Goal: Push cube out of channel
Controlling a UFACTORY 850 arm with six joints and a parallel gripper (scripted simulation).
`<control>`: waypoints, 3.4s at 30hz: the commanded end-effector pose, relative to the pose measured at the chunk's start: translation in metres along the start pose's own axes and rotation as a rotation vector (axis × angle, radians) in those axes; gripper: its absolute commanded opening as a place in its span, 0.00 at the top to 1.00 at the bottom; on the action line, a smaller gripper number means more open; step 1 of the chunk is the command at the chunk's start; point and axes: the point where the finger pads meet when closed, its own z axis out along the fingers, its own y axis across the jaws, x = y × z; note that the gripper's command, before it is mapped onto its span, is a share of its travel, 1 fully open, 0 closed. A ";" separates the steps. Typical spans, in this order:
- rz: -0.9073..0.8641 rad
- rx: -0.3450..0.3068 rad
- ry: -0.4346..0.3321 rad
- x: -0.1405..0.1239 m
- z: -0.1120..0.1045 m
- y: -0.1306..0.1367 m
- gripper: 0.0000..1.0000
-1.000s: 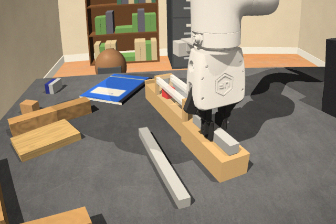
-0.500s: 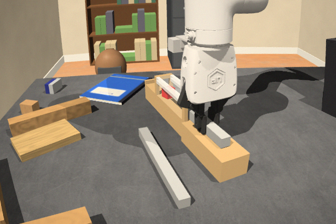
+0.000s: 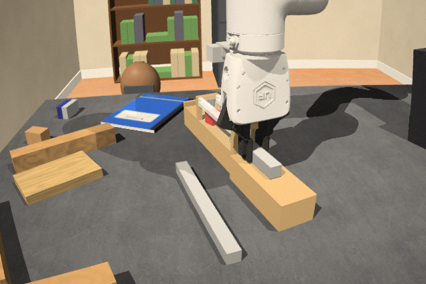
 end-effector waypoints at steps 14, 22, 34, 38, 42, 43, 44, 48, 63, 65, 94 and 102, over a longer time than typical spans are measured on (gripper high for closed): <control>0.000 0.003 0.000 0.003 -0.001 -0.001 0.61; 0.000 0.003 0.000 0.003 -0.001 -0.001 0.61; 0.000 0.003 0.000 0.003 -0.001 -0.001 0.61; 0.000 0.003 0.000 0.003 -0.001 -0.001 0.61; 0.000 0.003 0.000 0.003 -0.001 -0.001 0.61; 0.000 0.003 0.000 0.003 -0.001 -0.001 0.61; 0.000 0.003 0.000 0.003 -0.001 -0.001 0.61; 0.000 0.003 0.000 0.003 -0.001 -0.001 0.61; 0.000 0.003 0.000 0.003 -0.037 -0.001 0.61; 0.000 0.003 0.000 0.003 -0.047 -0.001 0.61; 0.104 0.005 0.001 0.074 -0.070 0.021 0.61; 0.357 0.003 0.000 0.139 -0.069 0.069 0.61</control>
